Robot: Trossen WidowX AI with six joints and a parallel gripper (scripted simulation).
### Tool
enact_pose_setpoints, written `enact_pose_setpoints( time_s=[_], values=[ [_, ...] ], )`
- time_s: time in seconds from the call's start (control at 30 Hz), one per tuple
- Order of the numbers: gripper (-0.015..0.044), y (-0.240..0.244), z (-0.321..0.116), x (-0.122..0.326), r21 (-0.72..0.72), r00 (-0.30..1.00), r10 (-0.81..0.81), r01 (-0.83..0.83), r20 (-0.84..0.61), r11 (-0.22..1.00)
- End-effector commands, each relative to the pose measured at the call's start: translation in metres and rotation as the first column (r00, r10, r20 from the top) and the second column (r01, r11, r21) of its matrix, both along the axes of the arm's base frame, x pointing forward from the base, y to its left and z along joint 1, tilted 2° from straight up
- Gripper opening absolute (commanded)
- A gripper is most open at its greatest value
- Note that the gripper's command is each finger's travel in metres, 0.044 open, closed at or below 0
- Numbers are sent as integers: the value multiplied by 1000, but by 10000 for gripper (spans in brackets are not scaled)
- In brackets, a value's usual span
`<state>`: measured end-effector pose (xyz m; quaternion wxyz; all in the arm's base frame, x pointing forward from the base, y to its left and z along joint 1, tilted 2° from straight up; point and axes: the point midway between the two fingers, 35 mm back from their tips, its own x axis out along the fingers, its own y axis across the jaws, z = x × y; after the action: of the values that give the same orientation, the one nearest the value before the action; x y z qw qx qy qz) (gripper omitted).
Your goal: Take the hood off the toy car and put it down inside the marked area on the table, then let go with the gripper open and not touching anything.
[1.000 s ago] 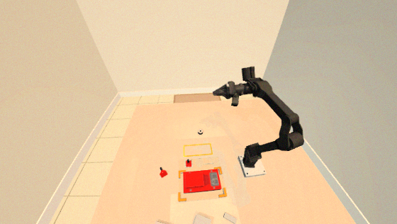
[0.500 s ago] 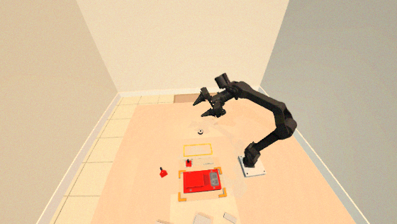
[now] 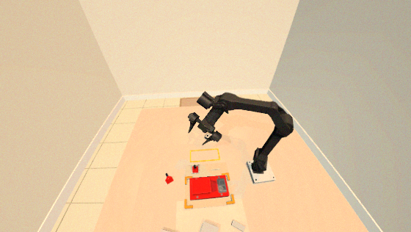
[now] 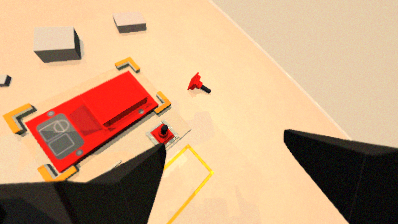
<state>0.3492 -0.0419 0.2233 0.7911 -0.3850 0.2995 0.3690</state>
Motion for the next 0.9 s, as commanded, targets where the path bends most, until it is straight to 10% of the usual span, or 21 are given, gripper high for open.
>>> enact_pose_setpoints(
  time_s=[0.0, 0.33, 0.87],
  values=[
    [440, 58, -39, 6, 49, 901, -244, 280, -359, 959],
    [440, 119, -79, -6, -134, 625, -526, 562, -577, 816],
    [440, 173, -110, -28, -359, 341, -775, 738, -532, 572]
  ],
)
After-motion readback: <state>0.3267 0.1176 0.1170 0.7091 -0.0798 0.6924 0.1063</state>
